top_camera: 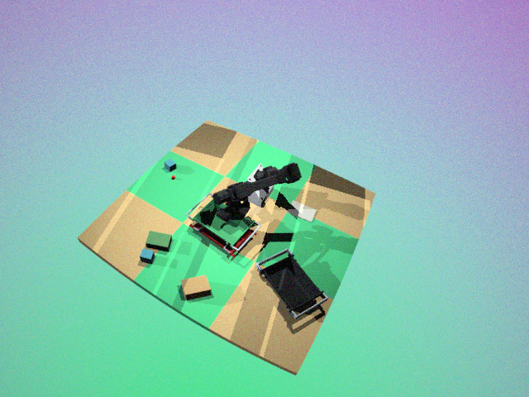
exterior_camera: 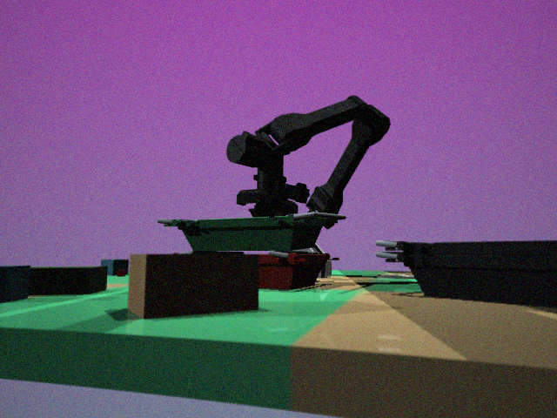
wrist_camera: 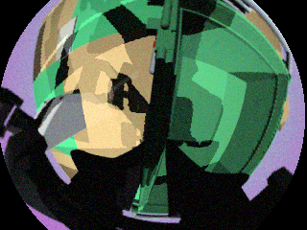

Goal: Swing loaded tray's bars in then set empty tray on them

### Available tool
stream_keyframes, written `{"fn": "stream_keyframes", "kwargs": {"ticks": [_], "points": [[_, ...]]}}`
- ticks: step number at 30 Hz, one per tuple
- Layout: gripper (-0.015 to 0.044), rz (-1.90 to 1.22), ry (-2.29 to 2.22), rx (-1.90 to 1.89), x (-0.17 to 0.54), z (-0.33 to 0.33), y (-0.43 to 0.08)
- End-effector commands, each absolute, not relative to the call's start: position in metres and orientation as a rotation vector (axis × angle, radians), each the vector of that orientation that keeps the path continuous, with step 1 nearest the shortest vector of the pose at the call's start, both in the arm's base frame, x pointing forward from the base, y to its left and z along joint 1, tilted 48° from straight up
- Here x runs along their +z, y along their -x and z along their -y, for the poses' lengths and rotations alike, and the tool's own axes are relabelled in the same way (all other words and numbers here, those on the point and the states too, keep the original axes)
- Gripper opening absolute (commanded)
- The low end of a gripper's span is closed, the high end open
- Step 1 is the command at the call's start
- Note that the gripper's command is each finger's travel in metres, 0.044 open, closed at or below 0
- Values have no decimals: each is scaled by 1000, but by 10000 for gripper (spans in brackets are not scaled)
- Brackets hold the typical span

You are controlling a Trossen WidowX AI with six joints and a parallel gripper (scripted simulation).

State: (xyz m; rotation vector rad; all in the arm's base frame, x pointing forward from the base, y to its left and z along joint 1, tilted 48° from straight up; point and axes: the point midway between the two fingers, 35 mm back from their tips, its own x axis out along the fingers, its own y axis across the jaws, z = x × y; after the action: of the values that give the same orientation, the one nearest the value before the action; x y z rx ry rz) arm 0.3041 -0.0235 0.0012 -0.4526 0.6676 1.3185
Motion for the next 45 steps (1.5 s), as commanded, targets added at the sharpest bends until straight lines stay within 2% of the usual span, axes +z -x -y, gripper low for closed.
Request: {"fn": "stream_keyframes", "kwargs": {"ticks": [1, 45], "points": [[0, -676, 441, 1341, 0, 17, -300], [0, -676, 441, 1341, 0, 17, -300]]}}
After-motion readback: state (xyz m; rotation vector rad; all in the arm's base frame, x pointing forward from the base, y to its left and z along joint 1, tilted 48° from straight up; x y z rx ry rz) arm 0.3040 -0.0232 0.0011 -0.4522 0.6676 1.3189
